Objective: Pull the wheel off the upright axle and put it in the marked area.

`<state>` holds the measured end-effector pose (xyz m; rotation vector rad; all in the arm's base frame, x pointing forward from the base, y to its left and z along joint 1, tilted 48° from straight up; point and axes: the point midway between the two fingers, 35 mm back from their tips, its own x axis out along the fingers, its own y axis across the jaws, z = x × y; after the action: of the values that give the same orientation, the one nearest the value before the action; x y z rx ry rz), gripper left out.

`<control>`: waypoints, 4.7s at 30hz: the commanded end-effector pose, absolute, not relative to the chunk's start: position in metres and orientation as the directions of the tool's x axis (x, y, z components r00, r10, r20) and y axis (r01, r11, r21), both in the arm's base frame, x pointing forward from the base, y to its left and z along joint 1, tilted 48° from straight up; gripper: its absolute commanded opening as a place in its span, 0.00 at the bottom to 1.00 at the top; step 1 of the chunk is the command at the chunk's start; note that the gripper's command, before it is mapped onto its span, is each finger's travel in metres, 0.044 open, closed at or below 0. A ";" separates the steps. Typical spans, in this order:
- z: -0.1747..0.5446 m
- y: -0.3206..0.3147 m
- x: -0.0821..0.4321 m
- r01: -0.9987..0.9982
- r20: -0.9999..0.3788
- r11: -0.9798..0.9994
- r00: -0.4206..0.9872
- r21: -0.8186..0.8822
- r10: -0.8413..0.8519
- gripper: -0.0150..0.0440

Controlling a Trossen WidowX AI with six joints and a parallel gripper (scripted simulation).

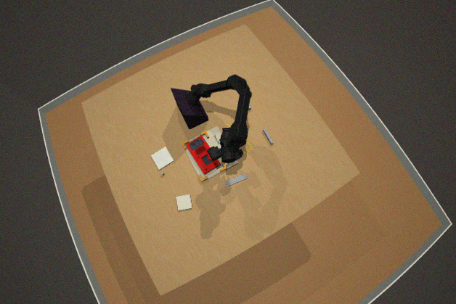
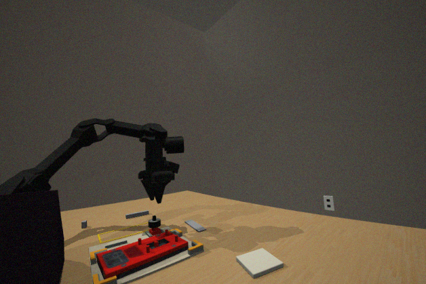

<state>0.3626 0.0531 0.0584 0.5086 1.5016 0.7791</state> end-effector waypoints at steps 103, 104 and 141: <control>0.034 0.098 0.353 -0.153 -0.674 0.658 -0.097 0.737 0.732 0.25; 0.034 0.098 0.353 -0.153 -0.674 0.658 -0.097 0.737 0.732 0.25; 0.042 0.089 0.354 -0.151 -0.673 0.658 -0.094 0.738 0.734 0.25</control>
<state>0.3539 0.0902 0.0408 0.5149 1.4923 0.7948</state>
